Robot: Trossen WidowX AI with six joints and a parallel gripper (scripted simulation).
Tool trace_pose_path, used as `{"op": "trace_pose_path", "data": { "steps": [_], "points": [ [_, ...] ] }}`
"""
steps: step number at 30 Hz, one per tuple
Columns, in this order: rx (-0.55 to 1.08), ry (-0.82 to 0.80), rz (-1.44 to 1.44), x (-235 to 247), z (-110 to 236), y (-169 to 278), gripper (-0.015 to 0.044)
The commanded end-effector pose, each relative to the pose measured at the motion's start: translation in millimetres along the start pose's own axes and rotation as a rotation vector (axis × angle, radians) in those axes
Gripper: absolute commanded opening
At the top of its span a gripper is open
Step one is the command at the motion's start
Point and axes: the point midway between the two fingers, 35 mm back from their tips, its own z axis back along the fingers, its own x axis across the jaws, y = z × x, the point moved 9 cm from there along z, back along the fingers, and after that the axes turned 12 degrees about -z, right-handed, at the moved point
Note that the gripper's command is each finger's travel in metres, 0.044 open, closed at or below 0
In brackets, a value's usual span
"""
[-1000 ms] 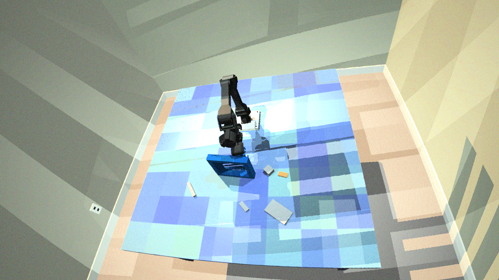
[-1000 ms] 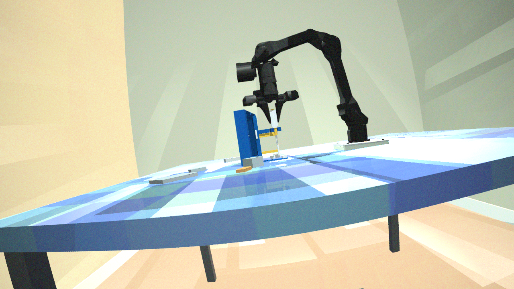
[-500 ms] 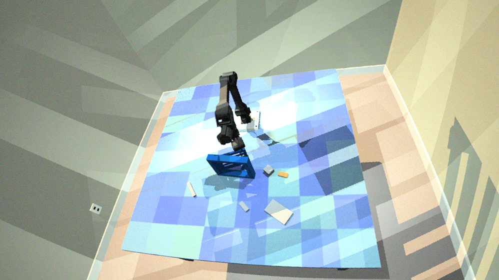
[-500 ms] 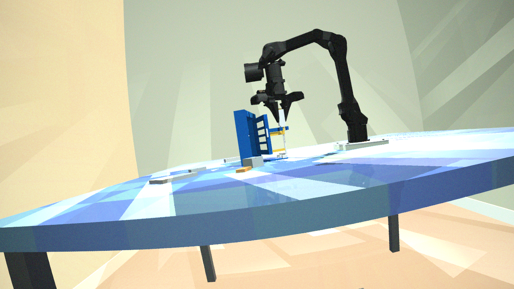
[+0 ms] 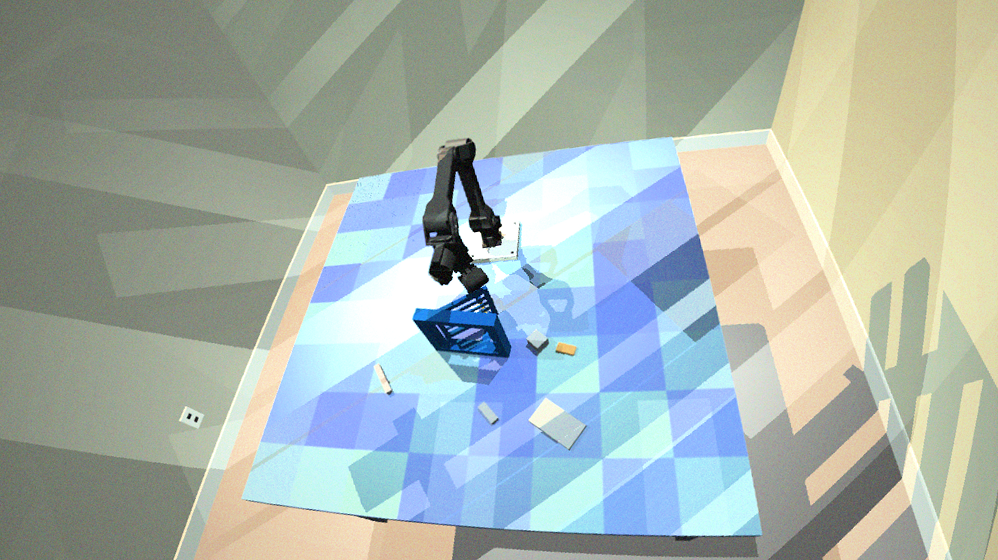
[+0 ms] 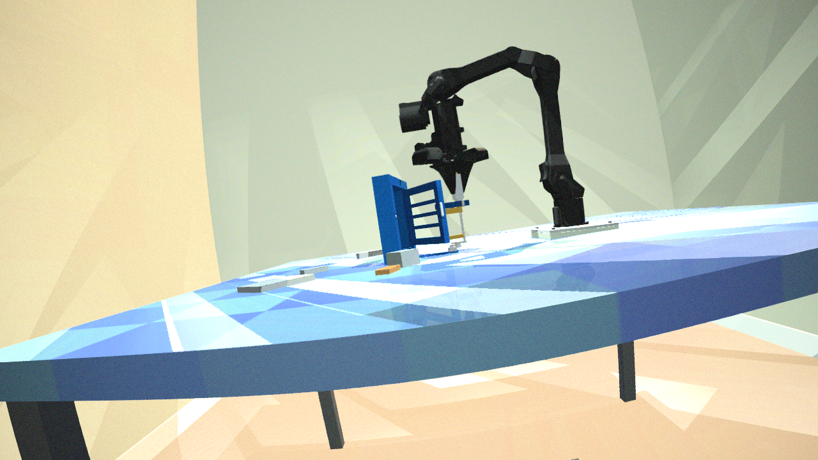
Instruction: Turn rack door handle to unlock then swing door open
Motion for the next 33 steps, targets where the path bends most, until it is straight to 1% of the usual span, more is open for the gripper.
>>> {"op": "trace_pose_path", "data": {
  "steps": [1,33],
  "points": [
    [-0.006,0.004,0.08,-9.1,-1.8,-4.5,0.0008],
    [-0.008,0.011,0.506,-54.9,-1.3,-44.2,0.0008]
  ]
}}
